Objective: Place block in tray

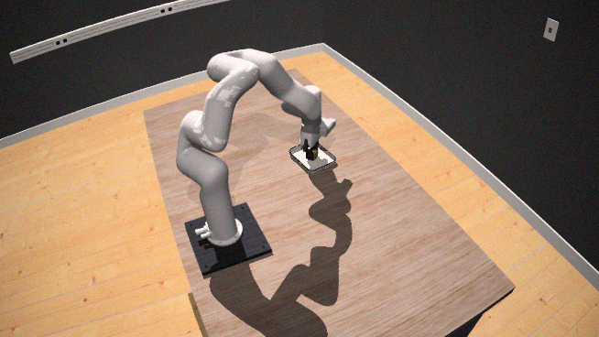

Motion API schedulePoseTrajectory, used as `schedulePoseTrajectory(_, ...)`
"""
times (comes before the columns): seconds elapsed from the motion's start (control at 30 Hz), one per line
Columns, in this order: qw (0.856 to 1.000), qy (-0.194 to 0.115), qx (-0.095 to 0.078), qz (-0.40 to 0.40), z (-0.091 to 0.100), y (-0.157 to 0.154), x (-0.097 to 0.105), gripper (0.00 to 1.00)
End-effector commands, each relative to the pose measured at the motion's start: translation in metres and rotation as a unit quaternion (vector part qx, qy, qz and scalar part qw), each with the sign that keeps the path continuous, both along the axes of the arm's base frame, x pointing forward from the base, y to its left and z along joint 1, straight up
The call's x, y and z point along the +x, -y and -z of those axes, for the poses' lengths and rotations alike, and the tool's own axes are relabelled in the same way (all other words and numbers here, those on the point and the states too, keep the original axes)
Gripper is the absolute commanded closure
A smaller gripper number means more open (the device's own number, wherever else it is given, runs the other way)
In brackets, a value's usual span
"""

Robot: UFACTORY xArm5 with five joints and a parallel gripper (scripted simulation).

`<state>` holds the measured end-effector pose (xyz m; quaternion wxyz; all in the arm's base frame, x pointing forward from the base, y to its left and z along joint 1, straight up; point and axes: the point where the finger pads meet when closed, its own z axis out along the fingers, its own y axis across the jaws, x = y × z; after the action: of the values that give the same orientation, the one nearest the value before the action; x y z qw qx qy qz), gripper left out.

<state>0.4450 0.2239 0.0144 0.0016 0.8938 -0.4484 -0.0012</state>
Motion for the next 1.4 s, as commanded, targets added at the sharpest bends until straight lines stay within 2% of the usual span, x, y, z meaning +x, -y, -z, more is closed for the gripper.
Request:
schedulePoseTrajectory(0.0, 1.0, 0.002, 0.001, 0.0, -0.0014, -0.0006, 0.0012, 1.0)
schedulePoseTrajectory(1.2, 1.0, 0.002, 0.001, 0.0, 0.0012, -0.0006, 0.0012, 1.0)
schedulePoseTrajectory(1.23, 1.0, 0.002, 0.001, 0.0, 0.0012, -0.0006, 0.0012, 0.45)
schedulePoseTrajectory(1.37, 1.0, 0.002, 0.001, 0.0, 0.0012, -0.0006, 0.0012, 0.45)
